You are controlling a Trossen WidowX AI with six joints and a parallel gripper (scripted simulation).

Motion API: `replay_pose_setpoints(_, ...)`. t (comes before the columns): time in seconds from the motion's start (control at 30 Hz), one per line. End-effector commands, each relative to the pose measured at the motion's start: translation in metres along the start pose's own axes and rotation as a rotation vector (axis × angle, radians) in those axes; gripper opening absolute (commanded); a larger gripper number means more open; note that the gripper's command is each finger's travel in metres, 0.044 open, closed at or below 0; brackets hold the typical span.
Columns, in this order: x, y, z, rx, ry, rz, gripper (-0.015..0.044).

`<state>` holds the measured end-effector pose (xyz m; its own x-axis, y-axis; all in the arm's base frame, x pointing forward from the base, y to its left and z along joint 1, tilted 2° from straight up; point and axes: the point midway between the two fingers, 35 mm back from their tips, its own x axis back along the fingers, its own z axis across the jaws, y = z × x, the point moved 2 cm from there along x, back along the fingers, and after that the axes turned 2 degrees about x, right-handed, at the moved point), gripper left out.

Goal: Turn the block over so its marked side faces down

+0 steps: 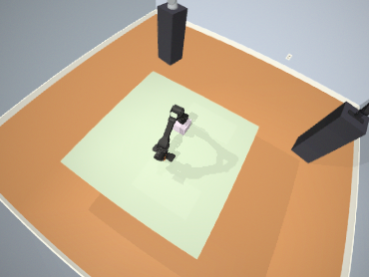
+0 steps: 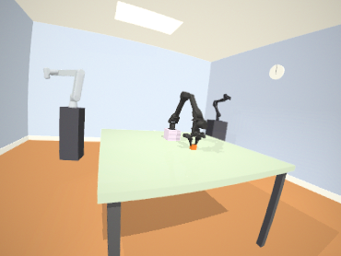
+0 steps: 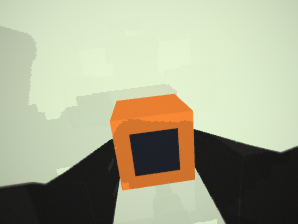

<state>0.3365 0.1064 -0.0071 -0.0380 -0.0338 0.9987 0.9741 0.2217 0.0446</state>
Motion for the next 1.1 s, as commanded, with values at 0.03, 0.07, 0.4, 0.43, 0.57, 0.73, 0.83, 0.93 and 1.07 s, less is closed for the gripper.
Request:
replay_pose_setpoints(0.03,0.011,0.001,0.000,0.002,-0.002,-0.002,0.0000)
replay_pose_setpoints(0.07,0.019,0.001,0.000,0.002,-0.002,-0.002,0.0000)
replay_pose_setpoints(0.4,0.027,0.001,0.000,0.003,-0.005,-0.042,0.0000)
replay_pose_setpoints(0.43,0.026,0.001,0.000,0.004,-0.006,-0.059,0.0000)
replay_pose_setpoints(0.57,0.023,0.000,0.000,0.005,-0.009,-0.123,0.0000)
replay_pose_setpoints(0.73,0.019,-0.001,0.000,0.007,-0.013,-0.205,0.0000)
replay_pose_setpoints(0.83,0.018,-0.002,0.000,0.007,-0.015,-0.253,0.0000)
replay_pose_setpoints(0.93,0.017,-0.004,0.001,0.007,-0.017,-0.302,0.0000)
replay_pose_setpoints(1.07,0.016,-0.006,0.001,0.006,-0.018,-0.367,0.0000)
